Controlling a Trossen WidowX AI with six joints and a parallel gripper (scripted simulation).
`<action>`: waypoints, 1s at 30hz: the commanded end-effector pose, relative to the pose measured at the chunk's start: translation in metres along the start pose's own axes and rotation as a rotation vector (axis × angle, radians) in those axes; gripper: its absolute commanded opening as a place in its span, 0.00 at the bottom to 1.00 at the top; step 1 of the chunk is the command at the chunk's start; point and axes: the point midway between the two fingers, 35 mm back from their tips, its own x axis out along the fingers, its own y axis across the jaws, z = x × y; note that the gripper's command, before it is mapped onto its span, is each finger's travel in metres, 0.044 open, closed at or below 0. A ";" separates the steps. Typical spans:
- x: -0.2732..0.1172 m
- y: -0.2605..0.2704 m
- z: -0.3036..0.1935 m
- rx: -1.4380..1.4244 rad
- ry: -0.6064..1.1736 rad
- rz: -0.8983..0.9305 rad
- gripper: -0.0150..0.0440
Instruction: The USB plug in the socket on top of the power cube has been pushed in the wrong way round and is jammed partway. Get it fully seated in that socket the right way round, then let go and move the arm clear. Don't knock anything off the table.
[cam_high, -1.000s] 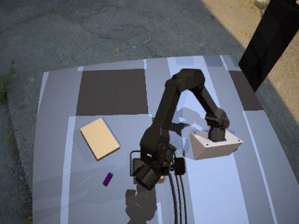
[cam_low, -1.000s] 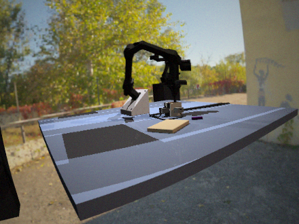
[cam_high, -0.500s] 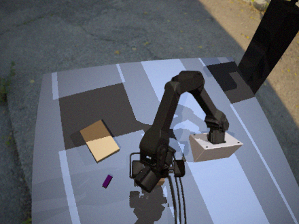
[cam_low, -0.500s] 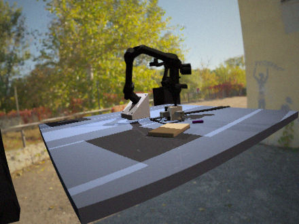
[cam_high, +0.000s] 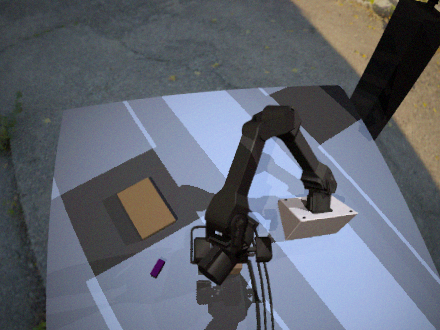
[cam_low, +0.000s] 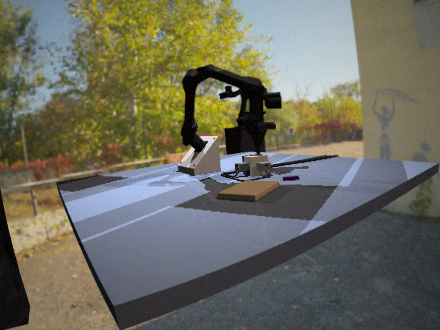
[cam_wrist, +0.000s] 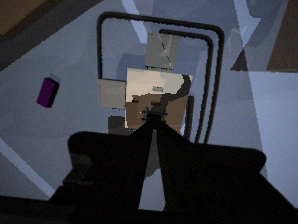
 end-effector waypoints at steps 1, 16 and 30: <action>0.003 0.000 0.001 -0.001 -0.005 -0.002 0.25; 0.000 0.000 0.000 0.000 0.000 0.000 0.42; 0.000 0.000 0.000 0.000 0.000 0.000 0.42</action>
